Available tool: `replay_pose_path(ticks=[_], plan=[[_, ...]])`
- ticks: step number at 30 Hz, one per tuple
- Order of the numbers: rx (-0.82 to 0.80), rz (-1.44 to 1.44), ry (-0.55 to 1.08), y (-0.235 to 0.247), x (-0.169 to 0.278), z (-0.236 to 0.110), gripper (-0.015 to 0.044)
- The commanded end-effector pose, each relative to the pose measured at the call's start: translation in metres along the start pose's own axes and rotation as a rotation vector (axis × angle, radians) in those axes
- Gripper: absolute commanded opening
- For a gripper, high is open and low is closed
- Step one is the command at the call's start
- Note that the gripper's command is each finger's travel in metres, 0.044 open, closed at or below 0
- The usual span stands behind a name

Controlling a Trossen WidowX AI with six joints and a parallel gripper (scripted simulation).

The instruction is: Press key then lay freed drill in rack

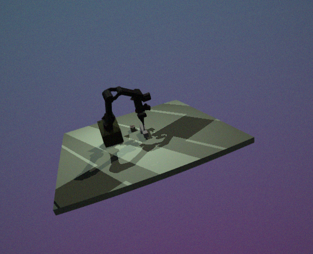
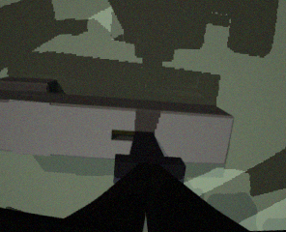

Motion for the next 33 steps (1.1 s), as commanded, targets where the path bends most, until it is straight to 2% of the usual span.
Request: replay_pose_path(ticks=[1,33], plan=[[0.001,-0.006,0.016,0.000,0.001,0.006,0.0000],[0.001,-0.006,0.016,0.001,0.006,0.017,0.0000]])
Point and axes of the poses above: the point midway between the two fingers, 35 mm back from their tips, its own z axis out along the fingers, its own y axis across the jaws, x = y × z, the point moved 5 cm from there along -z, back along the fingers, and after that the axes turned 13 degrees about -z, right-handed, at the moved point
